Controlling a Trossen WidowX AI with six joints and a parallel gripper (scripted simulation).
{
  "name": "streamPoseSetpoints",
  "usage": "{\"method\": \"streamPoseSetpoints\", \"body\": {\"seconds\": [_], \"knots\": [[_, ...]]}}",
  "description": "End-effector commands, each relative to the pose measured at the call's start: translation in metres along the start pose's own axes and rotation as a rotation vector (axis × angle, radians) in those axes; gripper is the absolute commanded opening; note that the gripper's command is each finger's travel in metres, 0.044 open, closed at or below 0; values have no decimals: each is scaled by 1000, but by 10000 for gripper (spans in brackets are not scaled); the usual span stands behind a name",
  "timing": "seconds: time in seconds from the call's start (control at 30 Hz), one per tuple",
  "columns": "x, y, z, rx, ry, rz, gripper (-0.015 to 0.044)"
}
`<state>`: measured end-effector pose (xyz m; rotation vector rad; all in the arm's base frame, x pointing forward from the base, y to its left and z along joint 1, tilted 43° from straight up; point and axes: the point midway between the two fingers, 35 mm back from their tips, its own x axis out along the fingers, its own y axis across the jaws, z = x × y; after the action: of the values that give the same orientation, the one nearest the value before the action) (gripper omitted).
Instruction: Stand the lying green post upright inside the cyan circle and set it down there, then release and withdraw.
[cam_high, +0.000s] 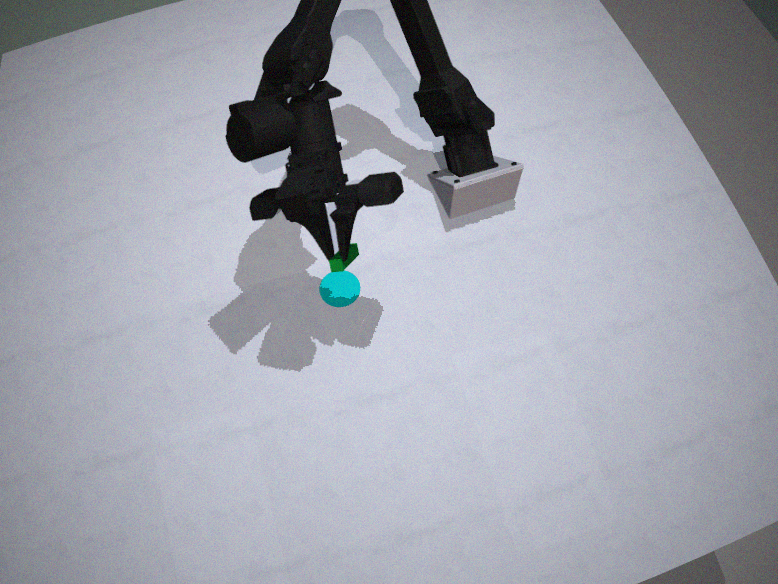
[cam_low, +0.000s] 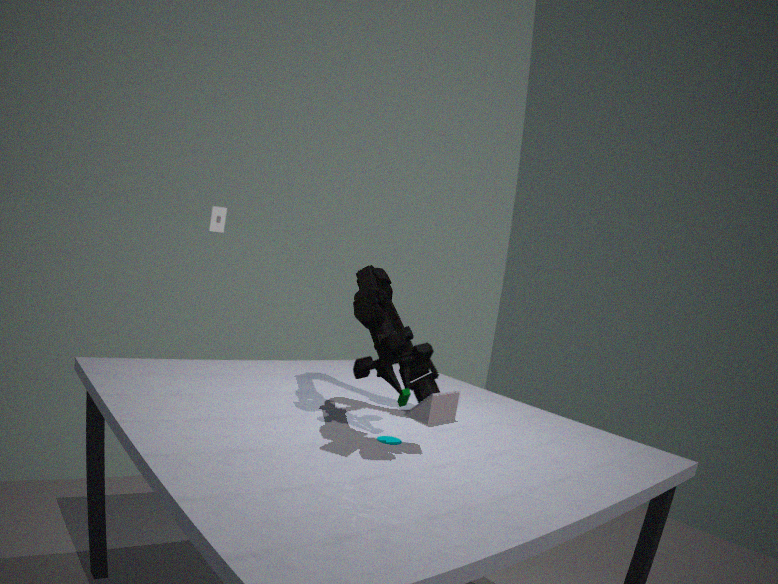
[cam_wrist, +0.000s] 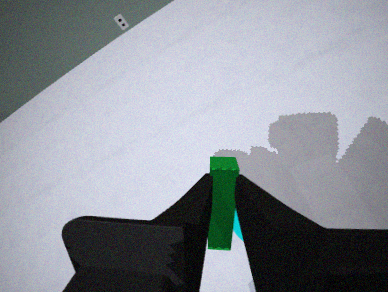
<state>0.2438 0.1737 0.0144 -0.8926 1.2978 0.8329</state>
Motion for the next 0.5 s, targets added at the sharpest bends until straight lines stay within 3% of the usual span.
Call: {"method": "streamPoseSetpoints", "body": {"seconds": [0.0, 0.47], "knots": [[1, 2, -2, -8, -30, 11, 23], [0, 1, -3, -25, -134, 15, 23]]}}
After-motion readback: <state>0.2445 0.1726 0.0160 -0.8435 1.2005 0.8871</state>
